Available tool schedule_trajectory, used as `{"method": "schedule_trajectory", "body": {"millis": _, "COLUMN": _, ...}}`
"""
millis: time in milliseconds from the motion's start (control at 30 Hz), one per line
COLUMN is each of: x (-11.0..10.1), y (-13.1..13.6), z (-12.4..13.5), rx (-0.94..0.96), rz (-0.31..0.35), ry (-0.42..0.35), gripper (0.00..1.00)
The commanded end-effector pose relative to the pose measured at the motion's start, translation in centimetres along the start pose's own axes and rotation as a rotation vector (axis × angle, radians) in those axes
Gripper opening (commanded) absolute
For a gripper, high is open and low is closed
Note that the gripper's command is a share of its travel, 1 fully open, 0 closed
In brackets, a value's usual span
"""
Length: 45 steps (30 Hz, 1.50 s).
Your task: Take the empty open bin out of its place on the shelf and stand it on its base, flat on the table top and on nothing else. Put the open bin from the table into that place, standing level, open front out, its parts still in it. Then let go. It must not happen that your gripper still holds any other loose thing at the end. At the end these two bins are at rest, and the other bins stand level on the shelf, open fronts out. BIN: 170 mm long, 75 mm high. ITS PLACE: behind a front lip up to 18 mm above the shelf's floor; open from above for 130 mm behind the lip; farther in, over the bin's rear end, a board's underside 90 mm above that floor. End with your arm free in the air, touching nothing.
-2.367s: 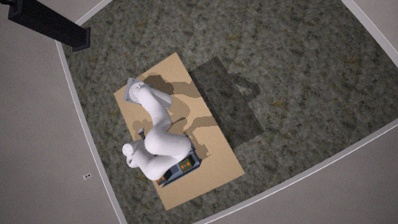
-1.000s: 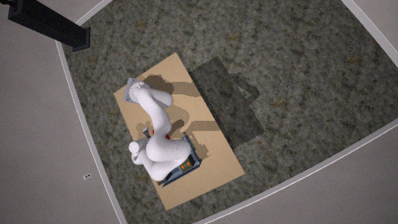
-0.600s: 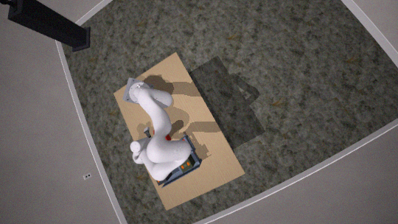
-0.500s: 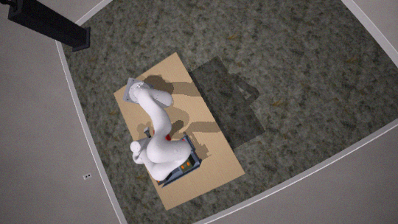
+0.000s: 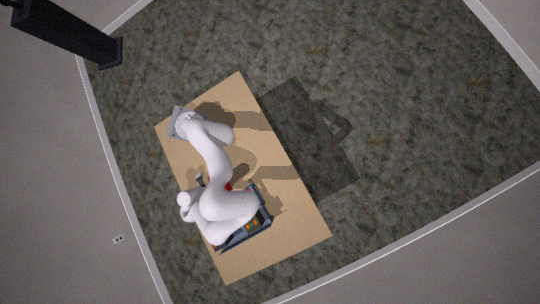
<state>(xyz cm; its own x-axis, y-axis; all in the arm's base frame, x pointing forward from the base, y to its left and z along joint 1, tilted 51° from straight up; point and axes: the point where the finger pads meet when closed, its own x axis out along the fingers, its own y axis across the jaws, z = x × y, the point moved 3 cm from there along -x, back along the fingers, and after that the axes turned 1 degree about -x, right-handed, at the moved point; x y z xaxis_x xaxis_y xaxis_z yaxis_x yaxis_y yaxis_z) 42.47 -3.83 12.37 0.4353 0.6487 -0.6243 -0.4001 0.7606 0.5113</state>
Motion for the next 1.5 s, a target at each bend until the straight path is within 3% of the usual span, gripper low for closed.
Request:
{"method": "schedule_trajectory", "body": {"millis": 0, "x": 0.10, "y": -0.03, "z": 0.03, "rx": 0.000, "rz": -0.001, "ry": -0.001, "gripper": 0.00}}
{"method": "schedule_trajectory", "body": {"millis": 800, "x": 0.64, "y": -0.06, "z": 0.02, "rx": 0.000, "rz": -0.001, "ry": -0.001, "gripper": 0.00}}
{"method": "schedule_trajectory", "body": {"millis": 833, "x": 0.64, "y": -0.06, "z": 0.02, "rx": 0.000, "rz": -0.001, "ry": -0.001, "gripper": 0.26}}
{"method": "schedule_trajectory", "body": {"millis": 1467, "x": 0.64, "y": -0.06, "z": 0.02, "rx": 0.000, "rz": -0.001, "ry": -0.001, "gripper": 0.26}}
